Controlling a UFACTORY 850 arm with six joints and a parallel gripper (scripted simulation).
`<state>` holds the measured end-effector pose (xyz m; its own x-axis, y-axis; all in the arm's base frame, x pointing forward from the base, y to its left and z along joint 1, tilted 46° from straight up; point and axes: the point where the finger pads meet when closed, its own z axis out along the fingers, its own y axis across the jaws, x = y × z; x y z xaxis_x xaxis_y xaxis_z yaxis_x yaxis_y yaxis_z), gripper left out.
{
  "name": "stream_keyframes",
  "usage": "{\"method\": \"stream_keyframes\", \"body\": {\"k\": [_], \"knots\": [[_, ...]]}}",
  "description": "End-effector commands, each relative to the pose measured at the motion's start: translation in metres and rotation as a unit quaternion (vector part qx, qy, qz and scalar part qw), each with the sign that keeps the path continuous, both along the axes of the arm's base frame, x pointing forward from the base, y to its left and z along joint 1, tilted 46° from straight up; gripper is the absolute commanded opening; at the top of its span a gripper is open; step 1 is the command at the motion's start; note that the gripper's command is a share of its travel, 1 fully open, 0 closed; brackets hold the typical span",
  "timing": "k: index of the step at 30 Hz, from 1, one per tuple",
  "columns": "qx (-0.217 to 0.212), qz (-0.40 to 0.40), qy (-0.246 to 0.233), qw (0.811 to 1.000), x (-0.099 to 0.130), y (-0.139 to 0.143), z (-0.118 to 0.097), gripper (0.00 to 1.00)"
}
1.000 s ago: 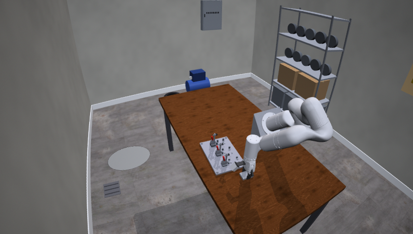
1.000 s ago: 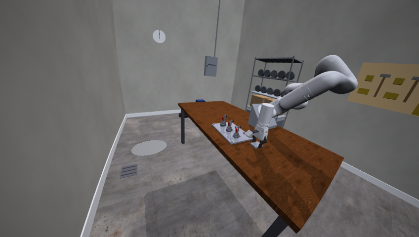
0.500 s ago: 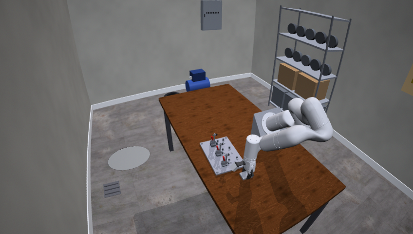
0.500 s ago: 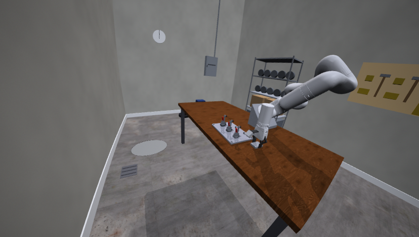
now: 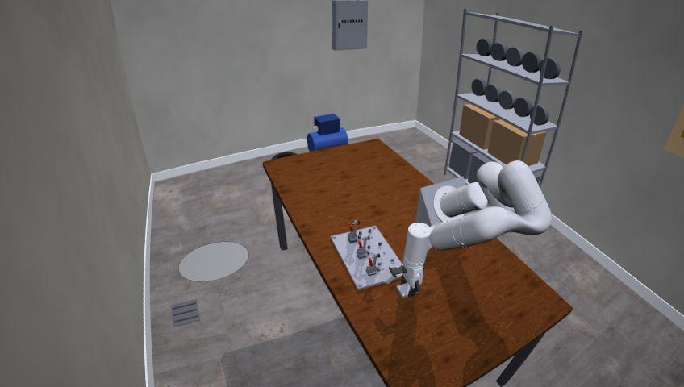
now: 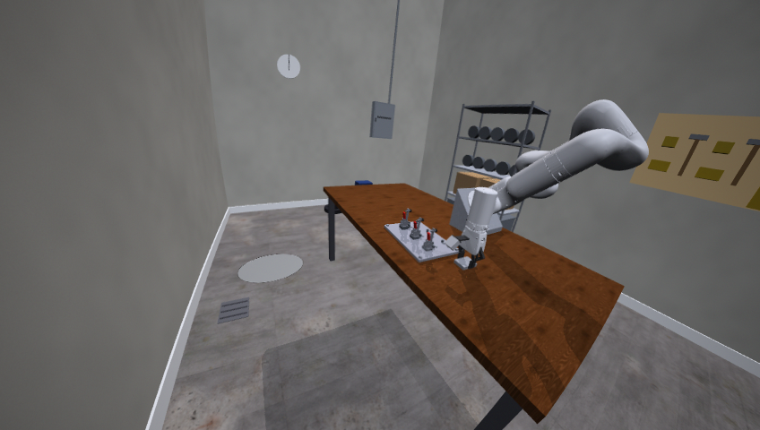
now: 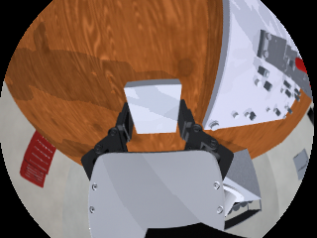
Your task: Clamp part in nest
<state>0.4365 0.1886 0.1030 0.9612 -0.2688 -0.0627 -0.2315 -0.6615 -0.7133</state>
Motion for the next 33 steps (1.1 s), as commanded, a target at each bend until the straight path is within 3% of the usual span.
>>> {"method": "stream_keyframes", "body": {"k": [1,16,33], "knots": [[0.0,0.0,0.0,1.0,0.0,0.0,0.0,0.0],[0.0,0.0,0.0,1.0,-0.001,-0.006,0.006,0.0],[0.0,0.0,0.0,1.0,-0.008,-0.04,0.04,0.0]]}}
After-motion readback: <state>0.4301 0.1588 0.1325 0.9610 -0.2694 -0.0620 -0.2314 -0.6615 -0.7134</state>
